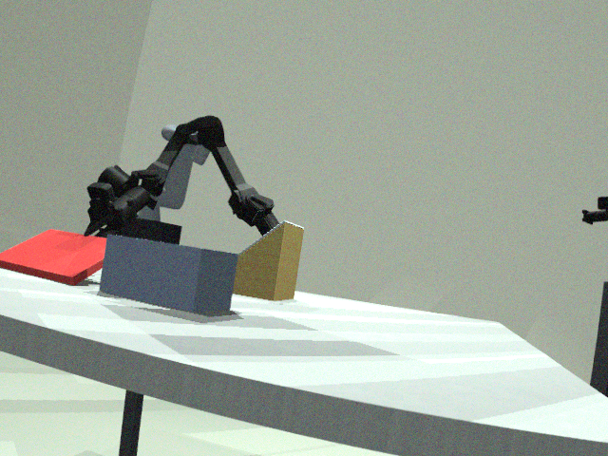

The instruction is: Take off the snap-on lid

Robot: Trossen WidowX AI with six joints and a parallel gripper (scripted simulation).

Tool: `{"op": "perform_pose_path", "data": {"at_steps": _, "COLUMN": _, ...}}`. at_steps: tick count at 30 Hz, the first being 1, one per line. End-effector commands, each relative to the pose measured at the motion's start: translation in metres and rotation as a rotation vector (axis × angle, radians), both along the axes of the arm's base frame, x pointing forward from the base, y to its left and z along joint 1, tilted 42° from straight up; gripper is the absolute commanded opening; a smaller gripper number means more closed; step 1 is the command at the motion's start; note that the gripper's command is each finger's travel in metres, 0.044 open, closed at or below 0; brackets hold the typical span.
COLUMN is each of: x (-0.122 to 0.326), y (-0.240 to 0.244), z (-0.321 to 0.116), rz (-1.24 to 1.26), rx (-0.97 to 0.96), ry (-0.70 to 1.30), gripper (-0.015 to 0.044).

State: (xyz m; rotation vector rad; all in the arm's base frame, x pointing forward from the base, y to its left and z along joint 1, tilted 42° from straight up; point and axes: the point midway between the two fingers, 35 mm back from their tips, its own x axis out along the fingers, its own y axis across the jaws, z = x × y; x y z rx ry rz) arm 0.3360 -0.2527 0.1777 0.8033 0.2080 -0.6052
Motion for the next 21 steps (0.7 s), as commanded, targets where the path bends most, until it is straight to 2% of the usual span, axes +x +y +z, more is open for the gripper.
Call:
{"op": "perform_pose_path", "data": {"at_steps": 1, "x": 0.000, "y": -0.004, "z": -0.010, "rz": -0.007, "rx": 0.008, "ry": 0.018, "gripper": 0.0000}}
{"op": "perform_pose_path", "data": {"at_steps": 19, "x": 0.001, "y": -0.014, "z": -0.020, "rz": -0.007, "rx": 0.008, "ry": 0.018, "gripper": 0.0000}}
{"op": "perform_pose_path", "data": {"at_steps": 21, "x": 0.000, "y": -0.012, "z": -0.015, "rz": -0.007, "rx": 0.007, "ry": 0.018, "gripper": 0.0053}}
